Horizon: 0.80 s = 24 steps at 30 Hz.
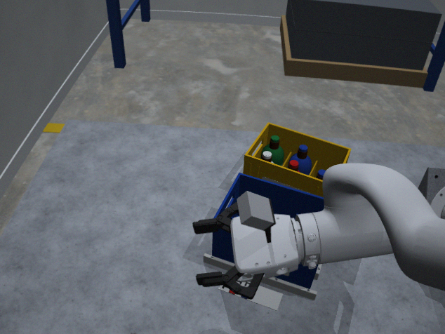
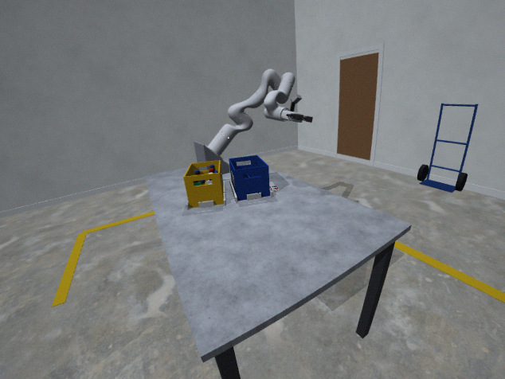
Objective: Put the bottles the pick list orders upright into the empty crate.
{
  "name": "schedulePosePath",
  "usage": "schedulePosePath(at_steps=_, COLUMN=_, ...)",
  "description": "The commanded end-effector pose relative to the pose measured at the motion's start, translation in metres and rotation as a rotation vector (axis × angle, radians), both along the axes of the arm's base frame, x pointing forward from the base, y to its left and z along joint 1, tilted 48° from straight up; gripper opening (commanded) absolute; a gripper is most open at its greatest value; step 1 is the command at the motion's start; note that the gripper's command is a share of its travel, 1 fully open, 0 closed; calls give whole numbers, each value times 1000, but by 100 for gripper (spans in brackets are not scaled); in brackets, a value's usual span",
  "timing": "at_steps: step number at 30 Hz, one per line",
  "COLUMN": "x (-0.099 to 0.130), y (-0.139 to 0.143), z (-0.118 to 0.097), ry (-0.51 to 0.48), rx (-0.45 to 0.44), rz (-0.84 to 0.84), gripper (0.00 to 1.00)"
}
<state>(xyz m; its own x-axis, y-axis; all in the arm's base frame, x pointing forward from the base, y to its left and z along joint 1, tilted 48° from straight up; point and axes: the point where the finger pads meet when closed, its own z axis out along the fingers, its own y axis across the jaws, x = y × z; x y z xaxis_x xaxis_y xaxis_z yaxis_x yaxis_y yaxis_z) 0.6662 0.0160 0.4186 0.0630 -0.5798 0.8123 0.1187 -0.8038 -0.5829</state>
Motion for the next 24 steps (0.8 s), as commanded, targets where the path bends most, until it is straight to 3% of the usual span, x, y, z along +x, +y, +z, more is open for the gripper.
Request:
schedulePosePath(at_steps=1, x=0, y=0, z=1, ry=-2, rx=0, rz=-1, gripper=100)
schedulePosePath(at_steps=17, x=0, y=0, z=1, ry=-2, rx=0, rz=-1, gripper=100)
schedulePosePath(at_steps=18, x=0, y=3, z=-3, ry=-2, rx=0, rz=-1, gripper=65)
schedulePosePath(at_steps=24, x=-4, y=15, z=-6, ry=10, rx=5, rz=55, gripper=65)
